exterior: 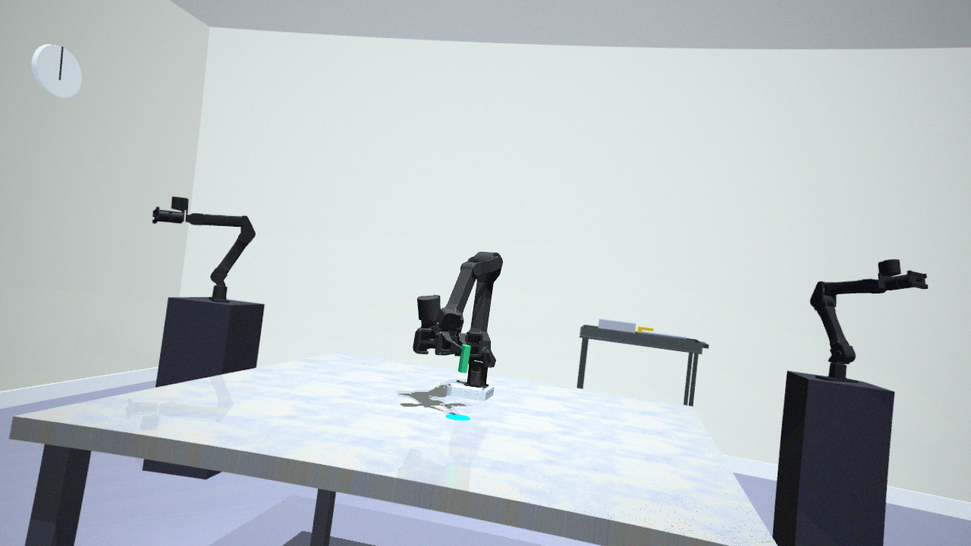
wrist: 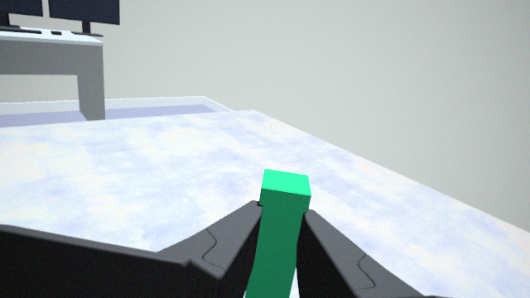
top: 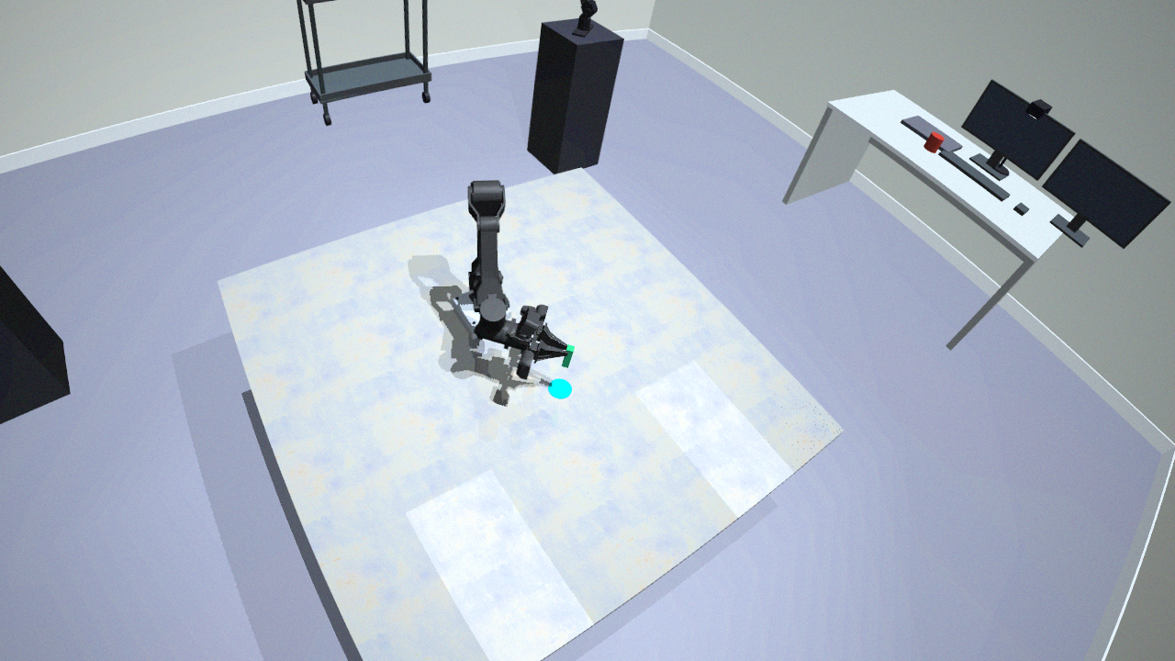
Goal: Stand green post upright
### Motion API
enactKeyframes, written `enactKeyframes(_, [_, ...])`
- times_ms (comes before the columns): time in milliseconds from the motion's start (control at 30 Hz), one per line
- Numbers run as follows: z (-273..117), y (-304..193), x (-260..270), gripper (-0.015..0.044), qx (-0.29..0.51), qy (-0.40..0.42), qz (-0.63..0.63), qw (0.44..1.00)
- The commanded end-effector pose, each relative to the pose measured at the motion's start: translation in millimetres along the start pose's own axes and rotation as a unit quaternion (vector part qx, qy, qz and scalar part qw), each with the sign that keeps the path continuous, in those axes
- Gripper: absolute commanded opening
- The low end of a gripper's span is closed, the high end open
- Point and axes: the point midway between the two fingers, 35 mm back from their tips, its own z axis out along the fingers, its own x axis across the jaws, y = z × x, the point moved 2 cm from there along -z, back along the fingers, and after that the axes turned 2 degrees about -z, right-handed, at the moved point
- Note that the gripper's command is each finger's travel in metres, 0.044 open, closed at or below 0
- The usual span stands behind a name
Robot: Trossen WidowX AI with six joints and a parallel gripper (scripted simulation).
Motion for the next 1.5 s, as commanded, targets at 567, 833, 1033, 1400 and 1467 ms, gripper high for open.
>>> enactKeyframes(567, [6,-50,-1,0.0023,0.001,0.002,0.005,1.0])
enactKeyframes(833, [6,-68,2,0.0023,0.001,0.002,0.005,1.0])
enactKeyframes(1033, [6,-81,6,0.0023,0.001,0.002,0.005,1.0])
enactKeyframes(1400, [8,-99,8,0.0023,0.001,0.004,-0.026,1.0])
enactKeyframes(1467, [8,-104,8,0.0023,0.001,0.004,-0.038,0.999])
